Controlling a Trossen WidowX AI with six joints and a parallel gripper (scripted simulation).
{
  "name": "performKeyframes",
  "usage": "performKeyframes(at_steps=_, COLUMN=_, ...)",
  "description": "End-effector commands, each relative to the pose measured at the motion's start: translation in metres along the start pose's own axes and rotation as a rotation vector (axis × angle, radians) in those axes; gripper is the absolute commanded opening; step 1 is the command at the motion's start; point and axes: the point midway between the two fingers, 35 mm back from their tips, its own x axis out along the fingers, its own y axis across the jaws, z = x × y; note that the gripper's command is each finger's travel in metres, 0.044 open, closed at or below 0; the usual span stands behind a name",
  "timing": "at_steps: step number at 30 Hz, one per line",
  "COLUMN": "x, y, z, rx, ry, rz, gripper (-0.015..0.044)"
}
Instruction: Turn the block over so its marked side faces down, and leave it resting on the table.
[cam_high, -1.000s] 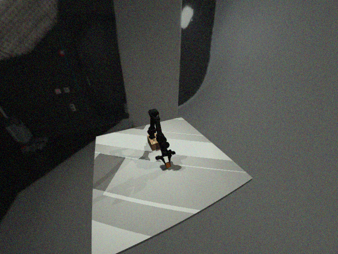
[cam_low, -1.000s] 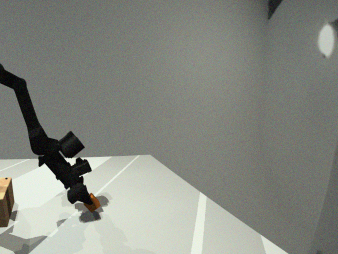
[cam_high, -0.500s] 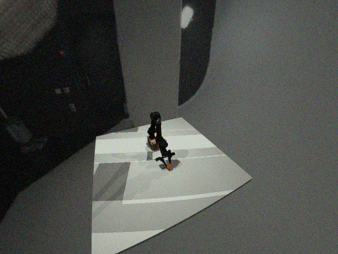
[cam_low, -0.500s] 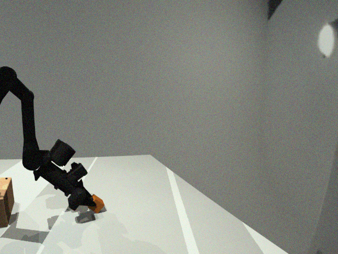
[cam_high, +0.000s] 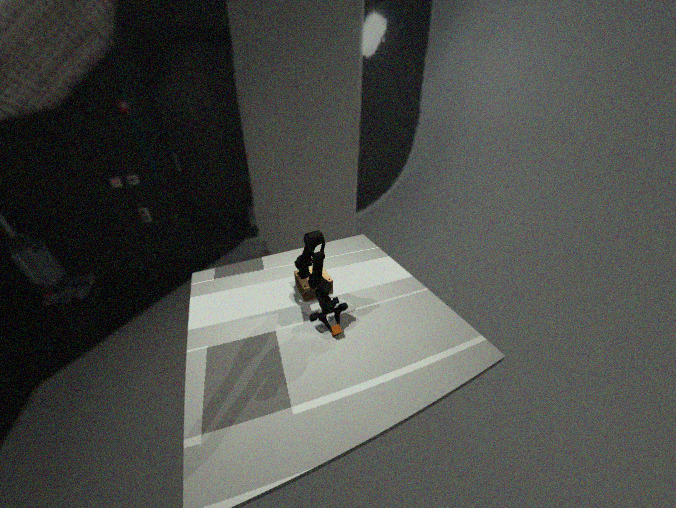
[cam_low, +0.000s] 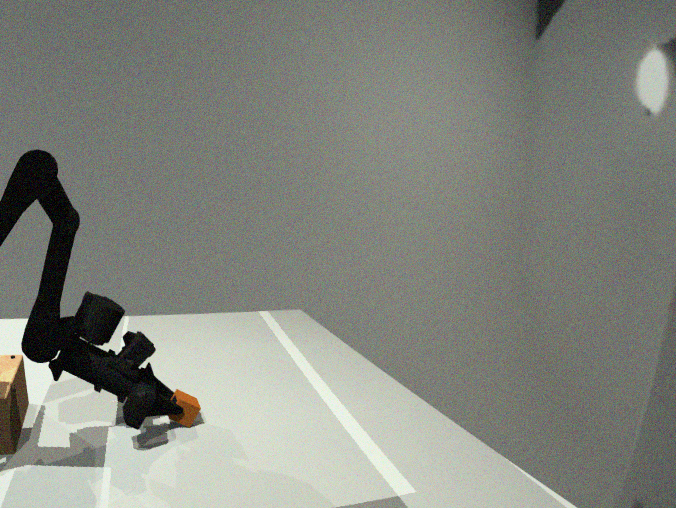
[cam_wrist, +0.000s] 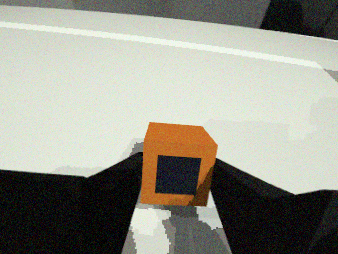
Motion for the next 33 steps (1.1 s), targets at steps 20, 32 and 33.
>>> performKeyframes(at_steps=20, x=-0.0049, y=-0.0011, z=-0.0012, rx=-0.003, ry=-0.035, rz=-0.006, gripper=0.0131)
performKeyframes(at_steps=32, x=-0.0049, y=-0.0011, z=-0.0012, rx=-0.003, ry=-0.035, rz=-0.006, gripper=0.044)
performKeyframes(at_steps=33, x=-0.0049, y=-0.0011, z=-0.0012, rx=-0.003, ry=-0.035, rz=-0.006, gripper=0.044)
